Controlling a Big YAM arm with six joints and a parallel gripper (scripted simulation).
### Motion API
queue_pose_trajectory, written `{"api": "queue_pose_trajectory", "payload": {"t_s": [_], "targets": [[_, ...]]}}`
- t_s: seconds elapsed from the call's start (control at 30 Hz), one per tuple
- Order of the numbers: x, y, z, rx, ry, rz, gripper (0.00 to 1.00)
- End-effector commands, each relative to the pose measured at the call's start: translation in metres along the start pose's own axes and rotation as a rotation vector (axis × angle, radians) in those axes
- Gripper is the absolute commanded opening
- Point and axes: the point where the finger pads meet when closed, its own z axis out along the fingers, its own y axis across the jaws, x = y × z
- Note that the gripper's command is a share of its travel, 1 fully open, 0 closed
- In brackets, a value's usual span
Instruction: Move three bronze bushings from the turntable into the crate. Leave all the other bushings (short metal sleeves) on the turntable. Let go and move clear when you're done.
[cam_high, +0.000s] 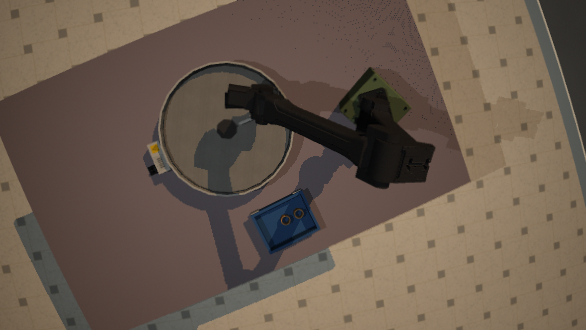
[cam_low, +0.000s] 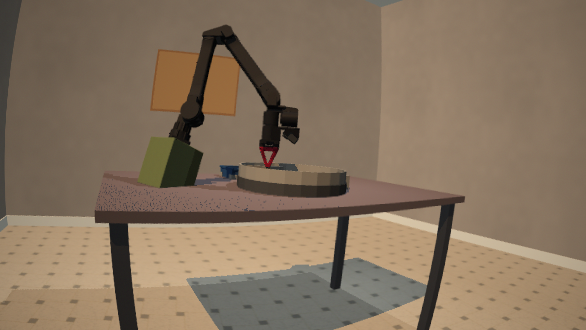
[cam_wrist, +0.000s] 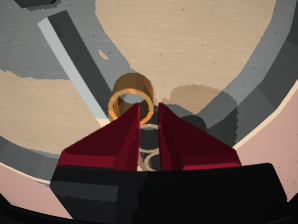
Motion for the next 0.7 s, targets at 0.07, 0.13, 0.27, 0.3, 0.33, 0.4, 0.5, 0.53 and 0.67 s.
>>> {"api": "queue_pose_trajectory", "payload": {"t_s": [0.07,0.13,0.27,0.3,0.33,0.4,0.5,0.53,0.67], "targets": [[-0.0027,0.0047,-0.0010,0.005,-0.019,-0.004,0.13],[-0.0020,0.0042,-0.0024,0.006,-0.020,-0.001,0.13],[-0.0104,0.0021,-0.0068,0.009,-0.037,0.000,0.13],[-0.0104,0.0021,-0.0068,0.009,-0.037,0.000,0.13],[-0.0104,0.0021,-0.0068,0.009,-0.037,0.000,0.13],[-0.0104,0.0021,-0.0068,0.009,-0.037,0.000,0.13],[-0.0104,0.0021,-0.0068,0.009,-0.037,0.000,0.13],[-0.0104,0.0021,-0.0068,0.009,-0.037,0.000,0.13],[-0.0104,0.0021,-0.0068,0.009,-0.037,0.000,0.13]]}}
